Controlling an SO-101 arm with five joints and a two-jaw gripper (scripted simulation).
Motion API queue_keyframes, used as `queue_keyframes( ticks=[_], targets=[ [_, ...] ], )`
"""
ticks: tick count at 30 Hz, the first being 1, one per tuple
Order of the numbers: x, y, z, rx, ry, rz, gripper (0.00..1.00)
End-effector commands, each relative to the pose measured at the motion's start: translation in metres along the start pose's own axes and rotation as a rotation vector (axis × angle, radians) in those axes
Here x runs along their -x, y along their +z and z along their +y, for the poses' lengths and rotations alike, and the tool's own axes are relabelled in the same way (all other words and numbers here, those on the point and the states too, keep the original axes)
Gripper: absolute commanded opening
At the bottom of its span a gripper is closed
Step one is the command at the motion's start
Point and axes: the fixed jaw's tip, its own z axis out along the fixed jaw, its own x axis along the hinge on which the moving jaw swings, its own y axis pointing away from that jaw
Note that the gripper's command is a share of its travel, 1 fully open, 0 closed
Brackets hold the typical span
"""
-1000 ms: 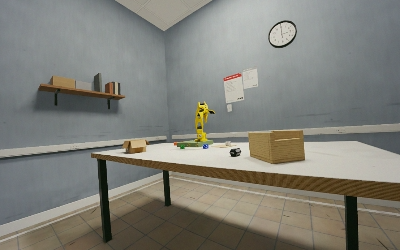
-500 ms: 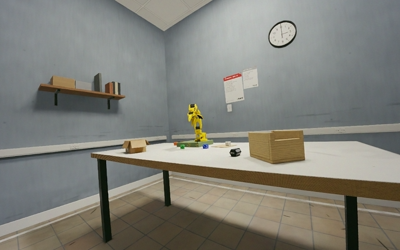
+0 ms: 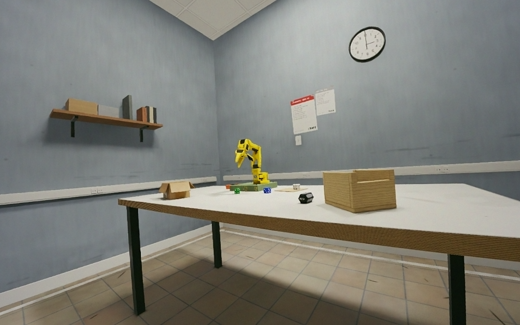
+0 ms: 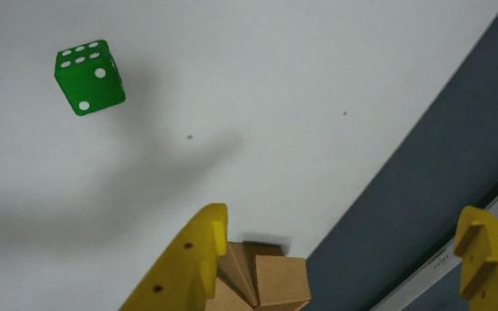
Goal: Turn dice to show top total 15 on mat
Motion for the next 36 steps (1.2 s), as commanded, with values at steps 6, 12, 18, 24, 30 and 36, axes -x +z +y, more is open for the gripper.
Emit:
queue_keyframes(
  ticks=[6, 12, 18, 24, 30, 36],
  targets=[
    [-0.027, 0.0, 0.02, 0.004, -0.071, 0.066, 0.35],
    [-0.036, 0.001, 0.03, 0.022, -0.101, 0.086, 0.35],
    [-0.039, 0.001, 0.034, 0.029, -0.113, 0.093, 0.35],
    [-0.042, 0.001, 0.037, 0.034, -0.12, 0.098, 0.35],
    [-0.042, 0.001, 0.037, 0.035, -0.121, 0.098, 0.35],
    [-0.041, 0.004, 0.038, 0.049, -0.12, 0.088, 0.35]
  ],
)
